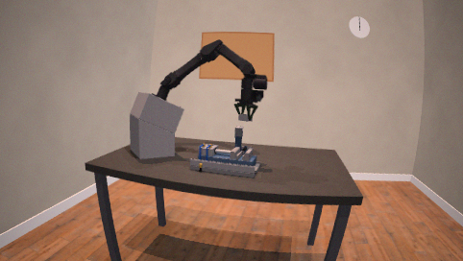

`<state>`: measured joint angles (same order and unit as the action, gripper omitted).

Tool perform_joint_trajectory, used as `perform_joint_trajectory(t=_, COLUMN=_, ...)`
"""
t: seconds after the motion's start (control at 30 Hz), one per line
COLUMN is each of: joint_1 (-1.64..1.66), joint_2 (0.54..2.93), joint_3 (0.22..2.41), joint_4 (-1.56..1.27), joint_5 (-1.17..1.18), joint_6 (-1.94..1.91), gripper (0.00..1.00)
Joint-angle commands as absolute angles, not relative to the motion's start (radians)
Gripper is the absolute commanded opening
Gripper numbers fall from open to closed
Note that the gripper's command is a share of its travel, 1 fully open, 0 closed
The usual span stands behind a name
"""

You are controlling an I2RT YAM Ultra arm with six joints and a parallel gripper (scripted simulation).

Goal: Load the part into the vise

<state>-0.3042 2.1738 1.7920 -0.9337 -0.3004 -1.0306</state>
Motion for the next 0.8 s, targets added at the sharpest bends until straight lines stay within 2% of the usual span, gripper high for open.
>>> perform_joint_trajectory(t=0.0, joint_1=-0.330, joint_2=2.180, joint_3=1.835, joint_4=-0.970, joint_5=-0.321, joint_6=-0.954, gripper=0.00)
perform_joint_trajectory(t=0.77, joint_1=-0.547, joint_2=2.404, joint_3=2.109, joint_4=-1.093, joint_5=-0.373, joint_6=-0.511, gripper=0.00)
